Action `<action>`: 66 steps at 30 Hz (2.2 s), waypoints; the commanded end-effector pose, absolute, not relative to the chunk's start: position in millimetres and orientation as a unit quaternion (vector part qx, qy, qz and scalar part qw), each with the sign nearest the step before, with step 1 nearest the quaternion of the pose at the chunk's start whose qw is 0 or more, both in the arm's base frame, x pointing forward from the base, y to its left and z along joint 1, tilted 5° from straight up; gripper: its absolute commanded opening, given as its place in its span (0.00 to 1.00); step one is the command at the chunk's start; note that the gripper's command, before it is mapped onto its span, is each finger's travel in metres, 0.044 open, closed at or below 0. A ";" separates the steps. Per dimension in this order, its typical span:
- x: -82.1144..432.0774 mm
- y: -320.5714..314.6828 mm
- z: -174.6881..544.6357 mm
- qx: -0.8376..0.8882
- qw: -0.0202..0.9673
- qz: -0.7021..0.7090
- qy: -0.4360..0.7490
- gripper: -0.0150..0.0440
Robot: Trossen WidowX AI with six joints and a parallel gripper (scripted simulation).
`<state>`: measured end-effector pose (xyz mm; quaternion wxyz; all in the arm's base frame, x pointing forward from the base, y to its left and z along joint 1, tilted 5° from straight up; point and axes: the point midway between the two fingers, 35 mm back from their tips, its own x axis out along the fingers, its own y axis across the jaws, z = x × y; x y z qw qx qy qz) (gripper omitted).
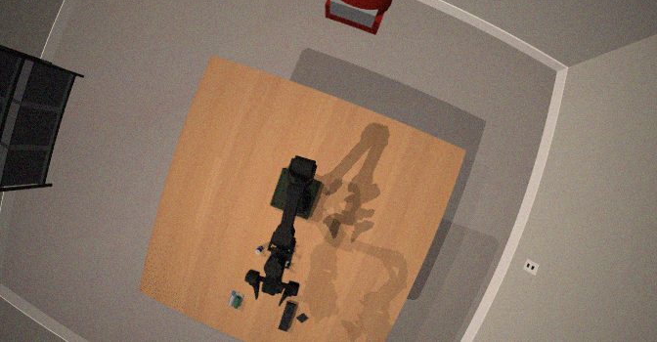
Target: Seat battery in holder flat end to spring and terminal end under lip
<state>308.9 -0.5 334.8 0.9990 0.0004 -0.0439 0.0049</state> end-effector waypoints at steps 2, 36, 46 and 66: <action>315.6 -3.6 328.6 0.011 1.000 0.000 -0.018 0.84; 330.8 -95.0 125.3 0.314 0.678 -0.287 0.600 0.25; 332.2 -95.5 81.4 0.314 0.677 -0.287 0.600 0.25; 308.0 -118.2 79.0 0.313 0.677 -0.289 0.600 0.25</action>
